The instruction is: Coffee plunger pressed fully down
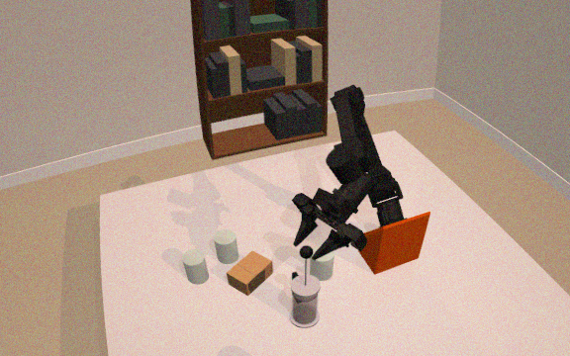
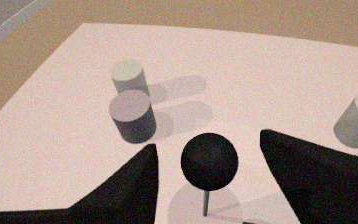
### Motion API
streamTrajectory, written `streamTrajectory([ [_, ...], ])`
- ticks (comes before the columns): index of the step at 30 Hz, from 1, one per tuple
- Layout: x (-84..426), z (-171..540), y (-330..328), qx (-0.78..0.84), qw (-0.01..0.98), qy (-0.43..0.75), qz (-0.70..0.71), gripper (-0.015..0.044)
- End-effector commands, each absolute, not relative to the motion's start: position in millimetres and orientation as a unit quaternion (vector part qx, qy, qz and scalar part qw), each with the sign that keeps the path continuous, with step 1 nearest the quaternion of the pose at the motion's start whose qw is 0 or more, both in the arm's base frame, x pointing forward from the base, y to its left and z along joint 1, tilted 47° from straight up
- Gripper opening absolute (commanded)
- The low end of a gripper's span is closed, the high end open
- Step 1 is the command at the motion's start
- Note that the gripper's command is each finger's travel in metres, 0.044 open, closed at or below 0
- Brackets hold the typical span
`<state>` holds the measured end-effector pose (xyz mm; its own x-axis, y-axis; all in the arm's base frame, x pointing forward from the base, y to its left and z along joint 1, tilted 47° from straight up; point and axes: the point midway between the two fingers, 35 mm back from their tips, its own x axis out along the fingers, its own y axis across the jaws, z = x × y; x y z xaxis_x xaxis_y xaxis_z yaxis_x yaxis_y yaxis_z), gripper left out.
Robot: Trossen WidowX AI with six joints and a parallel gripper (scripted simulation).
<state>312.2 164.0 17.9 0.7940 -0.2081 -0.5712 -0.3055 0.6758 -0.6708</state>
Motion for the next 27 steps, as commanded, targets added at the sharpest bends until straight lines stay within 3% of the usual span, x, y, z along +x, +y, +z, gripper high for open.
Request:
streamTrajectory([
  [1,311.2,15.9,163.1,-0.404,0.856,0.322,0.031,0.0151],
  [3,311.2,15.9,163.1,-0.404,0.856,0.322,0.031,0.0116],
  [27,313.1,0.8,151.6,-0.403,0.856,0.323,0.031,0.0116],
])
